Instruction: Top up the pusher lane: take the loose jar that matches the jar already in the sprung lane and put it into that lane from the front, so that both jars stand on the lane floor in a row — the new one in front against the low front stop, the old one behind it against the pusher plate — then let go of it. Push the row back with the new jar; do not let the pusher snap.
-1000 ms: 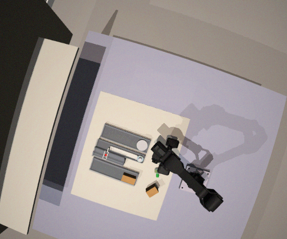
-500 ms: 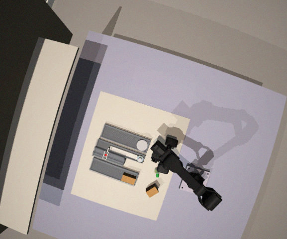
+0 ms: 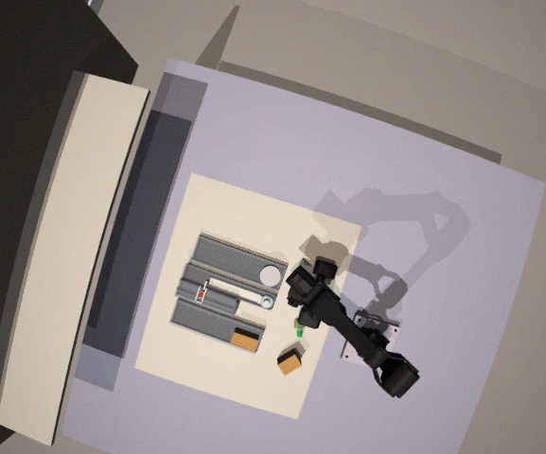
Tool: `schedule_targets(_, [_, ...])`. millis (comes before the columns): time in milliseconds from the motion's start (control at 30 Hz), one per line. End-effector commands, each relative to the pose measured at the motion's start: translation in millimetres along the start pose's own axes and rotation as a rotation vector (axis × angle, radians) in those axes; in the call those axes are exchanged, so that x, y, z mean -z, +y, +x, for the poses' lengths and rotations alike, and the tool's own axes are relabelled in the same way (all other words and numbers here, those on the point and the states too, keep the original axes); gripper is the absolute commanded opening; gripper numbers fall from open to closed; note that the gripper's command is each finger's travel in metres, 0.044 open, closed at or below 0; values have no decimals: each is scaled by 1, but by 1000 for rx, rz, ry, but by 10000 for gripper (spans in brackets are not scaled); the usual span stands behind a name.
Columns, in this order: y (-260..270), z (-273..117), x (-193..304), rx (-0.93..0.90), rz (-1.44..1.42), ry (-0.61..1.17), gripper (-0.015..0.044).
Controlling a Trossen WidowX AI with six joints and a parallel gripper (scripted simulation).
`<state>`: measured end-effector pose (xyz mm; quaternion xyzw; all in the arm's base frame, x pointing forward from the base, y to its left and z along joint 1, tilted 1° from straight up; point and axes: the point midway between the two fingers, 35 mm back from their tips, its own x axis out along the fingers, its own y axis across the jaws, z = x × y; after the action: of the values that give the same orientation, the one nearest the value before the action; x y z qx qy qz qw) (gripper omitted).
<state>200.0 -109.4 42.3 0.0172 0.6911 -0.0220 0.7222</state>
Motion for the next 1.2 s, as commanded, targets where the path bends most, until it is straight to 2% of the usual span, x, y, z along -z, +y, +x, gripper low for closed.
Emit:
schedule_targets(0, [0, 8, 2, 0, 3, 11, 440])
schedule_targets(33, [0, 8, 2, 0, 3, 11, 440])
schedule_targets(400, [0, 8, 2, 0, 3, 11, 151])
schedule_targets(600, [0, 8, 2, 0, 3, 11, 111])
schedule_targets(733, [0, 0, 1, 0, 3, 10, 6])
schedule_targets(1167, [6, -76, 2, 0, 3, 10, 0])
